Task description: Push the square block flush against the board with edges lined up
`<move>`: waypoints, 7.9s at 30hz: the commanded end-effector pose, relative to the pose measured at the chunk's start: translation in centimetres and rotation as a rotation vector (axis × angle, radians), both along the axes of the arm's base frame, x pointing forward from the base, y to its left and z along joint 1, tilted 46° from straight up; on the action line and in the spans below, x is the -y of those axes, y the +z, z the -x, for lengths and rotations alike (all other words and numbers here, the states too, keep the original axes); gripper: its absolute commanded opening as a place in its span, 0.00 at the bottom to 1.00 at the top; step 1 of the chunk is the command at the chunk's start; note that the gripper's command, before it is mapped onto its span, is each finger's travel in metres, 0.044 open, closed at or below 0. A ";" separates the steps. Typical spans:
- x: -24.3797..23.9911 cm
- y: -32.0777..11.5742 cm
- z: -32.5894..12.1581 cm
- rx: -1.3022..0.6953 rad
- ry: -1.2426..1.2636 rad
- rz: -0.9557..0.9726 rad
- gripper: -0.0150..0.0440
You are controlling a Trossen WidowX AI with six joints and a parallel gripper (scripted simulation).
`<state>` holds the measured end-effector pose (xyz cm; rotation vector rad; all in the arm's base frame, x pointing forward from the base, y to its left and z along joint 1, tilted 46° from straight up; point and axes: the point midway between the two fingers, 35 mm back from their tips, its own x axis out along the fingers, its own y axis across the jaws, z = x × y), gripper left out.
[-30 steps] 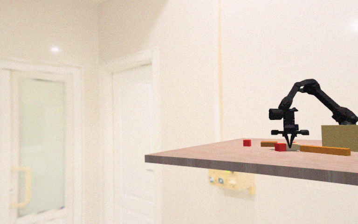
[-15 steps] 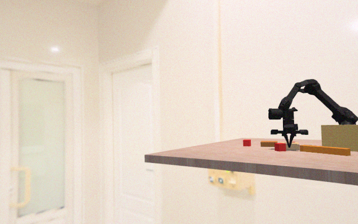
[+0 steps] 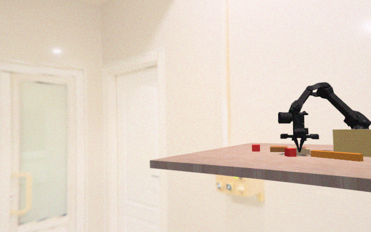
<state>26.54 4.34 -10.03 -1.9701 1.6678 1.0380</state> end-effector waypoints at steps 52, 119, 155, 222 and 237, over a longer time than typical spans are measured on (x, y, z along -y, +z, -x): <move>4.1 3.4 -1.0 -0.002 -0.003 0.026 0.25; -2.5 4.4 -0.1 0.594 -0.597 -0.014 0.25; -1.3 4.4 -0.4 1.323 -1.353 -0.054 0.25; 4.3 3.6 -1.3 2.200 -2.240 -0.103 0.25; 4.7 4.0 -1.5 2.200 -2.240 -0.103 0.25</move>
